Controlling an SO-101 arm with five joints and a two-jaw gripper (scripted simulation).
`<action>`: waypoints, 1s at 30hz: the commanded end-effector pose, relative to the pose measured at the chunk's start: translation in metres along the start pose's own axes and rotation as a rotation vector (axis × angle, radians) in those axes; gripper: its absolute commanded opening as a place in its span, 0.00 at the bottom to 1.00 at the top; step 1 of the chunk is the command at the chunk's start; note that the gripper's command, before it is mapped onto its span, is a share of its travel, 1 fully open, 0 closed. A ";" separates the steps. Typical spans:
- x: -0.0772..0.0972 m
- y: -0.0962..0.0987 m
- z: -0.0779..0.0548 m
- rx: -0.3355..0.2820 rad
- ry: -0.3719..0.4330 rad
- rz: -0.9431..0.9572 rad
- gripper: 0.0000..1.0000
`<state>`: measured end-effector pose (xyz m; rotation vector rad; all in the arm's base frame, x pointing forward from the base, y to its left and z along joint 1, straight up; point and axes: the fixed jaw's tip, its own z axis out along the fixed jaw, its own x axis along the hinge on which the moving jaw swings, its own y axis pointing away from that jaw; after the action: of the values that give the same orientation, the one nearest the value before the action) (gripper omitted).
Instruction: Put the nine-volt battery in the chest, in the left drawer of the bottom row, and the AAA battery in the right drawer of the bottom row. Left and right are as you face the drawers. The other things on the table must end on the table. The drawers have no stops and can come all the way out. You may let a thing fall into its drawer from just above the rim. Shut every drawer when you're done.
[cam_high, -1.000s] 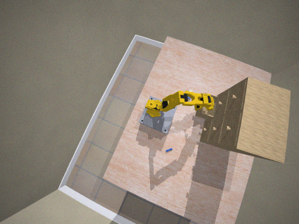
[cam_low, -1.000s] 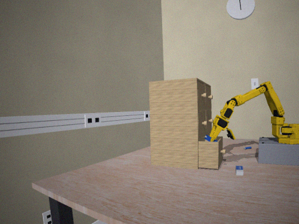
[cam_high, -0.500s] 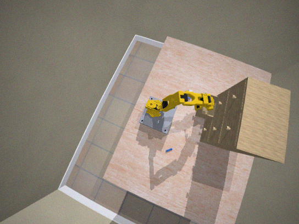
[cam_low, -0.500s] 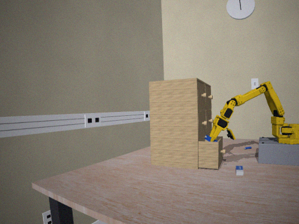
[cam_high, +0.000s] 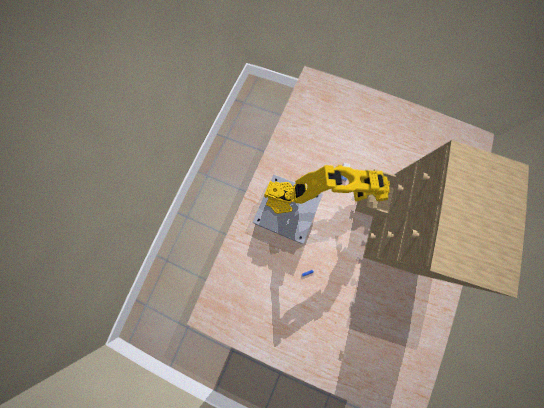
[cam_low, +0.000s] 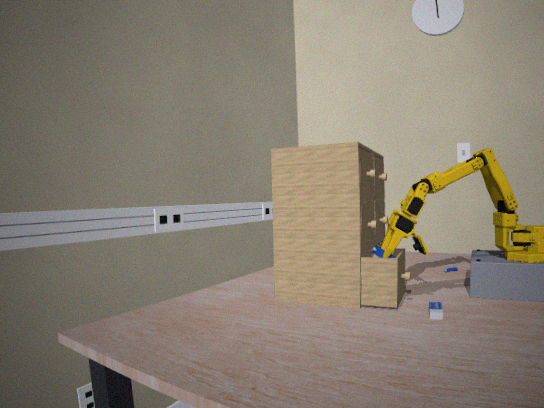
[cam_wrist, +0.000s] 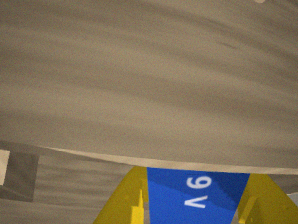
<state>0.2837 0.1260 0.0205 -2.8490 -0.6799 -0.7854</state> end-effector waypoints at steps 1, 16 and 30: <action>-0.004 -0.003 0.003 0.005 -0.012 0.003 0.17; -0.004 -0.003 0.003 0.005 -0.012 0.003 0.25; -0.004 -0.003 0.003 0.005 -0.012 0.003 0.32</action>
<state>0.2841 0.1262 0.0211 -2.8466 -0.6793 -0.7909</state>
